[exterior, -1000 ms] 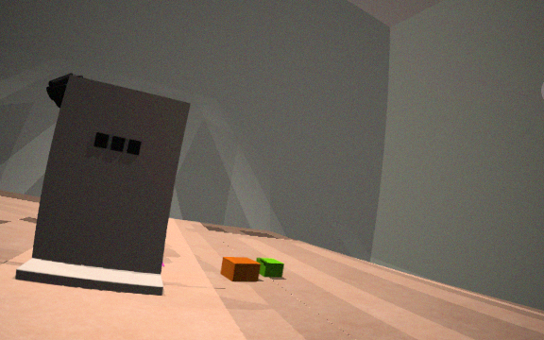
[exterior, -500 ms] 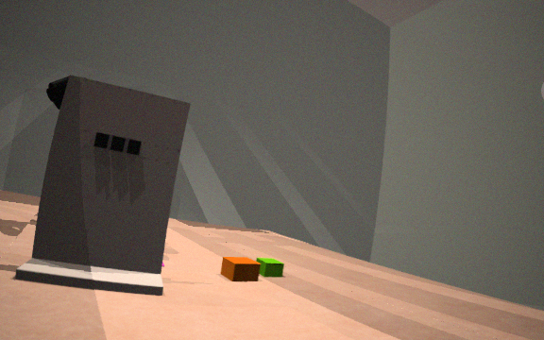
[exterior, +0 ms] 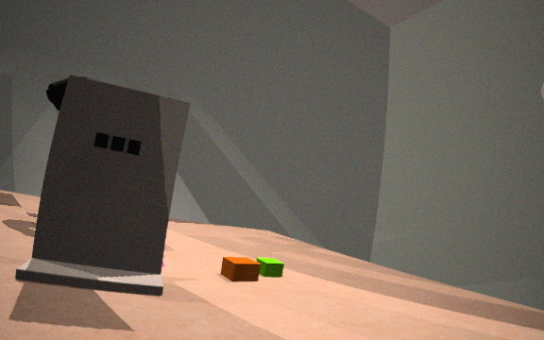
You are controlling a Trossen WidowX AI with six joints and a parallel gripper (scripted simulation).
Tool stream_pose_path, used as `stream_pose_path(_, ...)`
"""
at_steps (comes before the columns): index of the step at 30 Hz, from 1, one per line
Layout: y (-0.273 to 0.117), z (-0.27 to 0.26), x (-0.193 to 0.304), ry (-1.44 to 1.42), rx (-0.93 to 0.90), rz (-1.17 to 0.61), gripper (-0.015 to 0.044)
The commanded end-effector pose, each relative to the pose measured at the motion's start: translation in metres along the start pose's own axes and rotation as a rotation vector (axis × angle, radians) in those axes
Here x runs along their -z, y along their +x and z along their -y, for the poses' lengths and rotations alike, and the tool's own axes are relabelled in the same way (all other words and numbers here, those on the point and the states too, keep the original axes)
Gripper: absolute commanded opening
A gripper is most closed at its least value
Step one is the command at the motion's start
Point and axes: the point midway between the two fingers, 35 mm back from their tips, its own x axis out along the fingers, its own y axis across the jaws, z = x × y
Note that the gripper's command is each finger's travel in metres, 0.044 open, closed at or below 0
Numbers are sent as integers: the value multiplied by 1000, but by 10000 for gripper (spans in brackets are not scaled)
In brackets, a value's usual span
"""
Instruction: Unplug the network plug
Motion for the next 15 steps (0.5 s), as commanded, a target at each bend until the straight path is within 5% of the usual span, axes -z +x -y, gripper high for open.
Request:
stream_pose_path(1, -4, -4, 1, 4, -2, 1, 156)
stream_pose_path(15, -16, -14, 3, 5, 2, -4, 156)
